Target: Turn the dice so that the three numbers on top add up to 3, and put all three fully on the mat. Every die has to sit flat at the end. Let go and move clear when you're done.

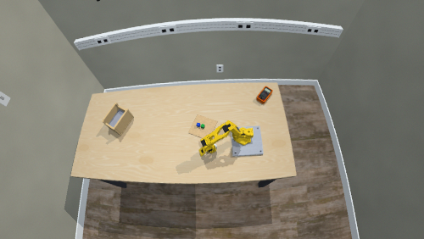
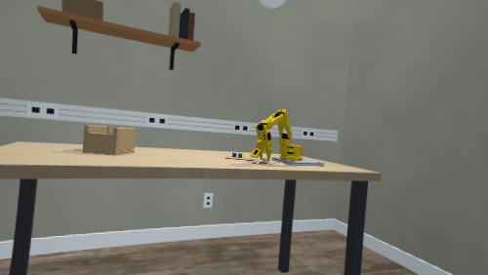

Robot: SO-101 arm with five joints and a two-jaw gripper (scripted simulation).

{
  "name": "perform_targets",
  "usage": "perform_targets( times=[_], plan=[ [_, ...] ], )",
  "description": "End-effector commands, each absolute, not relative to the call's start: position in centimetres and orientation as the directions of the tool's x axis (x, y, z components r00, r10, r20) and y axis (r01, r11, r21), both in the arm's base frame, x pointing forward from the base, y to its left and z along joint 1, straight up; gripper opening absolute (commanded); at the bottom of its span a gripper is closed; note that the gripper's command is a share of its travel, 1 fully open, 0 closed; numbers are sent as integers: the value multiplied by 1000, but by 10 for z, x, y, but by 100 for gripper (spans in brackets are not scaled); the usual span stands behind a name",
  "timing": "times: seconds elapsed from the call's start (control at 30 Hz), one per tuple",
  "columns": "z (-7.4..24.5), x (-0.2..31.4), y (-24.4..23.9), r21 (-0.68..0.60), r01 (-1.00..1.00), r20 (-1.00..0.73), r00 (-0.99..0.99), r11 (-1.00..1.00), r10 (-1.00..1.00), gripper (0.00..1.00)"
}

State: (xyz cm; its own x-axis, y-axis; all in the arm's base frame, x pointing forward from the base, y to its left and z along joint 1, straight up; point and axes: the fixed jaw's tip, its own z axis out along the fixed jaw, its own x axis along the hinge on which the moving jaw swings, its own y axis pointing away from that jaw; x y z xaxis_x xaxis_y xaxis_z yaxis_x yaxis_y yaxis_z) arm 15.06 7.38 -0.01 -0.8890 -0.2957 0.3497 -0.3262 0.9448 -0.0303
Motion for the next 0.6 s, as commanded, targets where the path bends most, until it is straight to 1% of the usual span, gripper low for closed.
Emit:
perform_targets(
  times=[0.0,0.47,0.57],
  plan=[
    [-4,147,71,-30,-323,374,-881,946,-289,24],
    [-4,149,65,-17,-318,376,-880,948,-289,14],
    [-4,149,65,-16,-318,377,-880,948,-289,13]
  ],
)
